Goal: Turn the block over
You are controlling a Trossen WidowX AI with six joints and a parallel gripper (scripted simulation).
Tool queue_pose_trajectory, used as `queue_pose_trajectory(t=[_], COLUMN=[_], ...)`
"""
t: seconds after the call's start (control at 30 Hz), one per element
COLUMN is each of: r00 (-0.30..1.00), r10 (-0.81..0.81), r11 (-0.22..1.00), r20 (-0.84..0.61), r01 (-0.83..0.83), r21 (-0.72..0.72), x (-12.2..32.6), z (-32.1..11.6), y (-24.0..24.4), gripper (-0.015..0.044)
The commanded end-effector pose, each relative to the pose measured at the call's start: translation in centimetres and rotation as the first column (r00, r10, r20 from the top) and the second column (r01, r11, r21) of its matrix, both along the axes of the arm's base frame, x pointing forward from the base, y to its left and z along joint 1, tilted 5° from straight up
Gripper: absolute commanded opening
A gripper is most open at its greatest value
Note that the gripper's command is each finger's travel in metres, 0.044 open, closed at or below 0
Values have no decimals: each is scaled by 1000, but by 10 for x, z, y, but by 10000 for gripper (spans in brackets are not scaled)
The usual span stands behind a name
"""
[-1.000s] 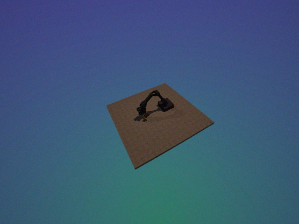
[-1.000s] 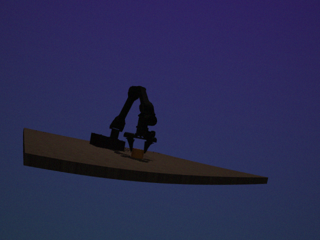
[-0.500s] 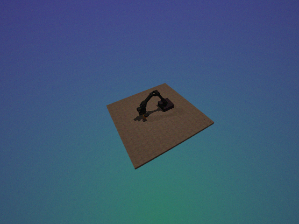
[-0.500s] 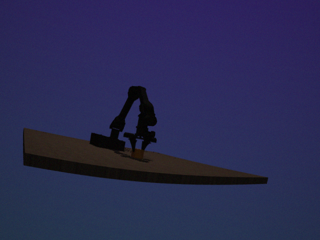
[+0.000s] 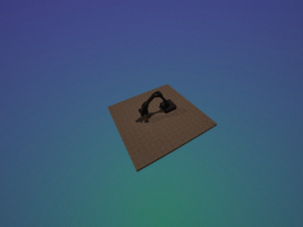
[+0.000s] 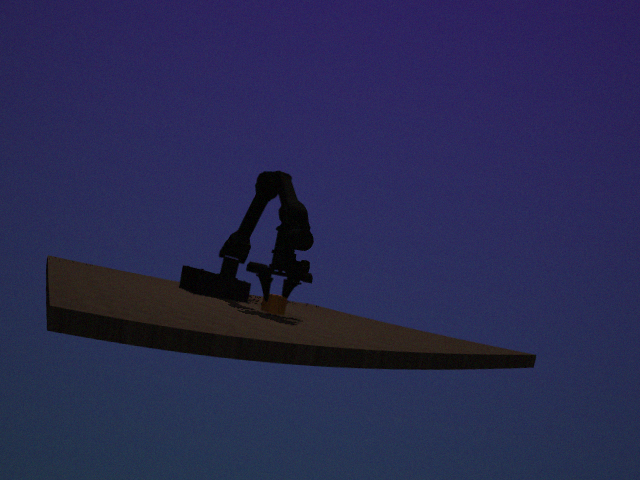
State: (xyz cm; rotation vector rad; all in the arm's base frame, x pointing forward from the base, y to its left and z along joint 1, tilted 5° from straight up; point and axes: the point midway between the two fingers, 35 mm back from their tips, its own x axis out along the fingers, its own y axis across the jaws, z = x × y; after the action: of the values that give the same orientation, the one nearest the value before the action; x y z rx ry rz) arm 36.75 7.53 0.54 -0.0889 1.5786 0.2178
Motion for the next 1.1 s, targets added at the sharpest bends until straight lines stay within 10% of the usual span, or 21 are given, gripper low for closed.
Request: queue_pose_trajectory(t=[0.0,1.07], r00=[1000,910], r10=[0,-50], r11=[1000,996], r20=[27,411], r01=[0,16], r21=[3,85], x=[5,5], z=[21,12], y=[-1,0], gripper=[0,0])
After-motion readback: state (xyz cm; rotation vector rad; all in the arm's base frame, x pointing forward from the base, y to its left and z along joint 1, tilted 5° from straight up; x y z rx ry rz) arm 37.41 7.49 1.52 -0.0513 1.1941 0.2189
